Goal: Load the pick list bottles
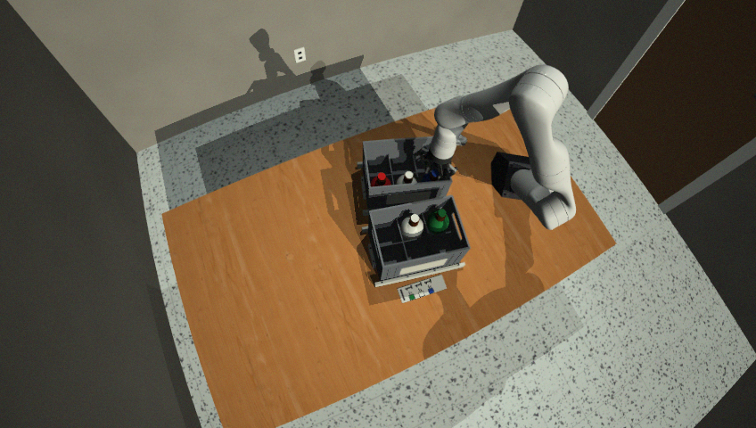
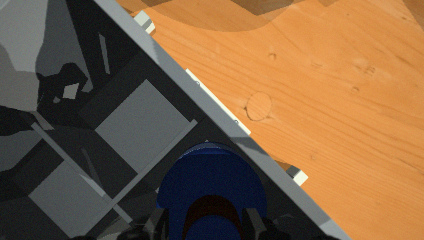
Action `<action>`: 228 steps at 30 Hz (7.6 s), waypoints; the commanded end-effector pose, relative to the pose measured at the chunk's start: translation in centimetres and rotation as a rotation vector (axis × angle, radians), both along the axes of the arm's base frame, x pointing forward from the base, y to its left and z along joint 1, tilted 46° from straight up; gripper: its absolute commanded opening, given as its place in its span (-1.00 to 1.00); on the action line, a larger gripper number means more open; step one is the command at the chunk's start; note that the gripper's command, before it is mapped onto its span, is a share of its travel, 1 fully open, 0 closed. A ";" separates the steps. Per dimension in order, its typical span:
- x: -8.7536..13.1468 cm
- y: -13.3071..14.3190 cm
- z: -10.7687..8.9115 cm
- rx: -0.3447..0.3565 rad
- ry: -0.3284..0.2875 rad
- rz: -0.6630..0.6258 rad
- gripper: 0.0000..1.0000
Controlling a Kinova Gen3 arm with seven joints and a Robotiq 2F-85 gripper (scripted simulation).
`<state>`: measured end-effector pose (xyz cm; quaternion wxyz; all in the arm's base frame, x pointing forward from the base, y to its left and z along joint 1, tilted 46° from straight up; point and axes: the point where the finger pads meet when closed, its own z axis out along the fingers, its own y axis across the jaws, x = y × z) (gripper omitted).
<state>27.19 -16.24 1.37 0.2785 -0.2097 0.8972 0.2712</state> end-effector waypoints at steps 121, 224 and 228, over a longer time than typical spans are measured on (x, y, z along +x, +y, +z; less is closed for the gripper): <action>-4.1 -6.2 6.9 -0.001 0.007 -0.006 -0.80; -7.2 -11.1 12.7 -0.004 0.004 -0.007 -0.80; -6.2 -10.8 13.3 0.003 -0.001 -0.005 -0.80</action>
